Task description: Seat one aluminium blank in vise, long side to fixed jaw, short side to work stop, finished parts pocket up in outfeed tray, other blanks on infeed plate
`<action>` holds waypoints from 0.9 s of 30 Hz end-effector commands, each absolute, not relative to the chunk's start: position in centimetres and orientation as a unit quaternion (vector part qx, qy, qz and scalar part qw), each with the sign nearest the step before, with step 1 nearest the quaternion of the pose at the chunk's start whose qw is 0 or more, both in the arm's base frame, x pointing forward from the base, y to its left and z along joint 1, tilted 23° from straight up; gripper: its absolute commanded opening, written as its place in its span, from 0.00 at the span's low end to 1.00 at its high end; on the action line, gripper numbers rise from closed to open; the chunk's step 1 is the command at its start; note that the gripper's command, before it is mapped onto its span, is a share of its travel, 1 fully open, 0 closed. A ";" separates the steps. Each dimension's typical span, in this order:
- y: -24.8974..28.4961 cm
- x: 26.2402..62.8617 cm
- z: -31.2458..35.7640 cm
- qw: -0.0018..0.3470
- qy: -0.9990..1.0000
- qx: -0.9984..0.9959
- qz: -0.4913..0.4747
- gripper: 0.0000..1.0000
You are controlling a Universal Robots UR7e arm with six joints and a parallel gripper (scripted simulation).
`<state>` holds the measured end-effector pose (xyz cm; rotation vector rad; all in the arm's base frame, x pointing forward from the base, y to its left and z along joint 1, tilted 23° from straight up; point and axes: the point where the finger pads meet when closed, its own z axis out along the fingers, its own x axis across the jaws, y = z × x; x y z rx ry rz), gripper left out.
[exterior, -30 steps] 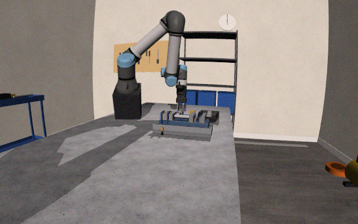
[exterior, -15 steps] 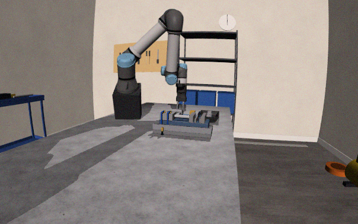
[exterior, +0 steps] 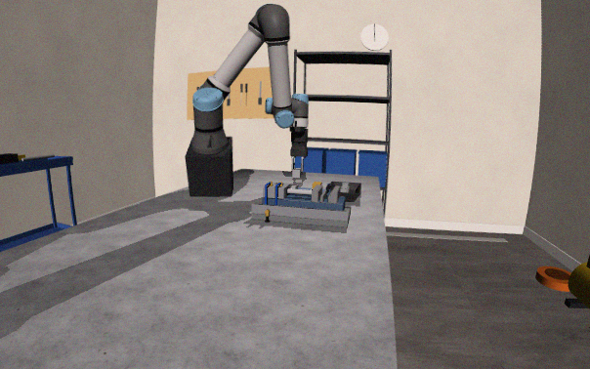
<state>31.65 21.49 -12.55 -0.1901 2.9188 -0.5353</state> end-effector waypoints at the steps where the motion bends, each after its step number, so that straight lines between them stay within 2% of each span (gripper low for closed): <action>1: 22.3 31.3 -10.4 0.084 0.978 -0.063 -0.180 0.00; 27: 23.5 30.7 -7.0 0.083 0.978 -0.063 -0.179 0.00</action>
